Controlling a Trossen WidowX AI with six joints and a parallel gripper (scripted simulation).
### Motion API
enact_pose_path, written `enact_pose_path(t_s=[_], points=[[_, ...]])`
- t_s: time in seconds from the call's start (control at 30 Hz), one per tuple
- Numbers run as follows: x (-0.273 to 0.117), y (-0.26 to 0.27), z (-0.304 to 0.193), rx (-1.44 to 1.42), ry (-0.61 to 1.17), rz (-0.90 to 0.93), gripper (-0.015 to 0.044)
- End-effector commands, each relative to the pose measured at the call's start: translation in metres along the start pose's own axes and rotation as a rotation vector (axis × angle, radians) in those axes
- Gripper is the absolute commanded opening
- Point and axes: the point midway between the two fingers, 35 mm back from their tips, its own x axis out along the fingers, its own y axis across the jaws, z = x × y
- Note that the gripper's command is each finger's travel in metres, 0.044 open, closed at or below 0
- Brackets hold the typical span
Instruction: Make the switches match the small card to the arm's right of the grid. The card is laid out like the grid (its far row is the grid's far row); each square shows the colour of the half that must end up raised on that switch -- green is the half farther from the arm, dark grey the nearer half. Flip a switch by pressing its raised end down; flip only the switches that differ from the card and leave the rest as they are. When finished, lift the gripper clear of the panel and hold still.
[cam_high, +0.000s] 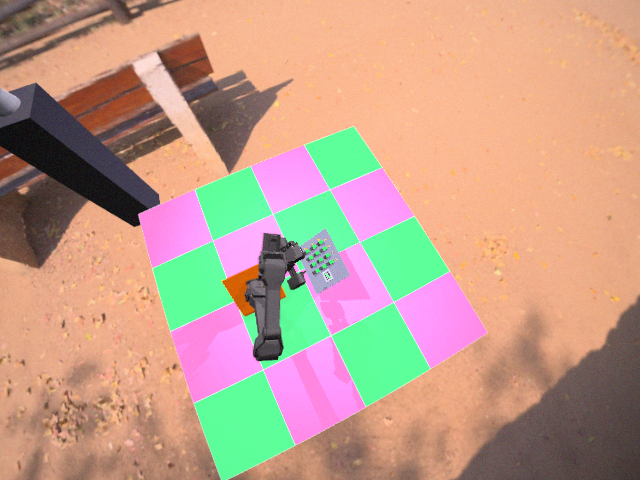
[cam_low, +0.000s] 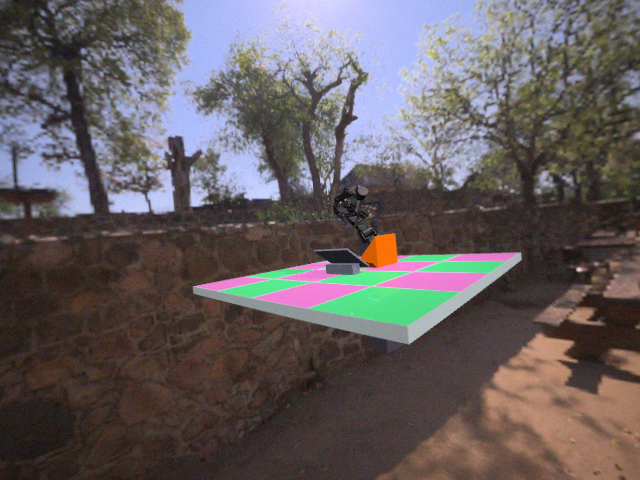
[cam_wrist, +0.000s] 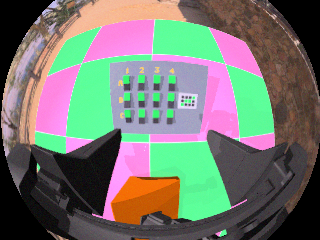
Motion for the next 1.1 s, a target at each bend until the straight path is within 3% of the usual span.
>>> enact_pose_path(t_s=[0.0,0.23,0.47,0.7,0.83,1.07], points=[[0.002,0.002,0.001,0.0,0.0,0.0,0.0374],[0.078,0.062,0.035,-0.008,0.007,-0.008,0.019],[0.101,0.072,0.04,-0.01,0.007,-0.019,0.0006],[0.103,0.072,0.04,-0.011,0.009,-0.019,0.0],[0.135,0.071,0.041,-0.01,0.031,-0.02,0.0],[0.136,0.071,0.041,-0.01,0.032,-0.02,0.0]])
